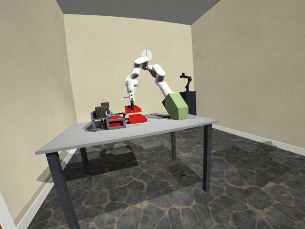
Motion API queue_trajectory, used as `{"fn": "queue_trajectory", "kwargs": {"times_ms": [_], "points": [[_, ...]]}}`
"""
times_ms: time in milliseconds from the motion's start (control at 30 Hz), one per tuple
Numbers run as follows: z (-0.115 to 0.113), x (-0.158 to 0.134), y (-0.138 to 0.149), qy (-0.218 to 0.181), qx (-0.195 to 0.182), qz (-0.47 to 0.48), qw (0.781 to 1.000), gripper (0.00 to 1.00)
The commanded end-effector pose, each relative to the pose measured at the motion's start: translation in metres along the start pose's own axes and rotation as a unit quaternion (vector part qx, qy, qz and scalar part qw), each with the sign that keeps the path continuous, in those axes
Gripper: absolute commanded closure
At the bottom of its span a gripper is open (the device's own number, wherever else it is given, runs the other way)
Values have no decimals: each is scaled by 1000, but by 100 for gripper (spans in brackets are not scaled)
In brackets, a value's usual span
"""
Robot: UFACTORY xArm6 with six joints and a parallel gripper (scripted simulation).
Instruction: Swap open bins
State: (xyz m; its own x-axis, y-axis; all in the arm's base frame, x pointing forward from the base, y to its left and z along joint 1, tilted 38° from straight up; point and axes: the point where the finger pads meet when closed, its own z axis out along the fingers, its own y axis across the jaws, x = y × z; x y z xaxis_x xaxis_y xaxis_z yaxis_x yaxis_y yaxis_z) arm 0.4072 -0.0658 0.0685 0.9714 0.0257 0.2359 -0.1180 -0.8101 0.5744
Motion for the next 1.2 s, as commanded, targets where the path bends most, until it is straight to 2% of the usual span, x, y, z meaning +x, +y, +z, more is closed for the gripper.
{"fn": "queue_trajectory", "kwargs": {"times_ms": [0,400,500,667,900,967,1167], "points": [[-1,1,0,1,0,0,1000,100],[-1,0,-12,1,0,0,1000,100],[-1,-1,-24,1,0,0,1000,100],[-1,-5,-57,1,0,1,1000,100],[-1,-11,-118,1,0,1,1000,100],[-1,-11,-118,1,0,1,1000,100],[-1,-17,-173,1,0,1,1000,100]]}}
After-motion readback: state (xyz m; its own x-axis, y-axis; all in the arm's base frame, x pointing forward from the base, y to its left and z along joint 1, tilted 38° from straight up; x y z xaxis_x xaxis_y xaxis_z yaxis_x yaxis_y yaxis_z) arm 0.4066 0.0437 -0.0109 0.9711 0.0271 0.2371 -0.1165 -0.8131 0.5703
